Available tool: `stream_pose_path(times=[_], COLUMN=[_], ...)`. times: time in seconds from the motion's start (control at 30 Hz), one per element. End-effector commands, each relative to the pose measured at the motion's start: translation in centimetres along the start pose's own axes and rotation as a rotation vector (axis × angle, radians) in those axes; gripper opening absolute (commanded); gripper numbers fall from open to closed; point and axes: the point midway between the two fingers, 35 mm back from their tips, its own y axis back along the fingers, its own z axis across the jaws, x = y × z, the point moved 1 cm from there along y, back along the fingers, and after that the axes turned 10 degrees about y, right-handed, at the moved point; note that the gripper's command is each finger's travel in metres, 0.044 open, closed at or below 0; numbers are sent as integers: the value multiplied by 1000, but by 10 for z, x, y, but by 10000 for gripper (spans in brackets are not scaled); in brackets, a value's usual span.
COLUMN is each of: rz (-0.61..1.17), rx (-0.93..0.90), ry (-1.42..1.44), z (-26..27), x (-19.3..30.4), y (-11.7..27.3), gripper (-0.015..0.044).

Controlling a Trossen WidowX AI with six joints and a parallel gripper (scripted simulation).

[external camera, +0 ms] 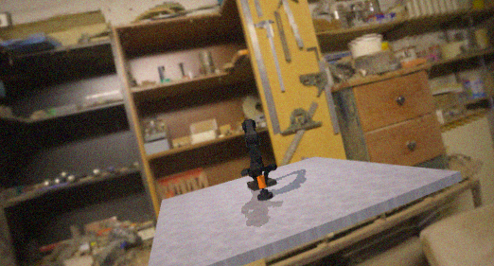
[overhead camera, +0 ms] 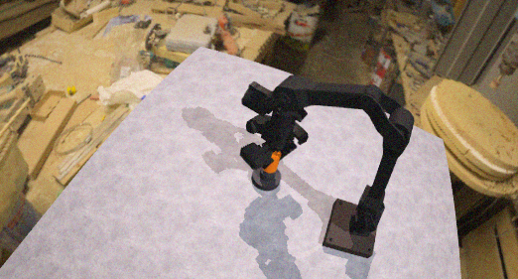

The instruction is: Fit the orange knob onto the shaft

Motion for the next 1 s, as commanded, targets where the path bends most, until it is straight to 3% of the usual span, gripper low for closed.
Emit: stream_pose_path(times=[0.0,0.27,0.97], rz=[-5,-5,-5], rx=[-1,-2,-2], ry=[-4,-213,-213], z=[0,0,0], x=[-3,-6,-3], y=[5,6,1], gripper=[0,0,0])
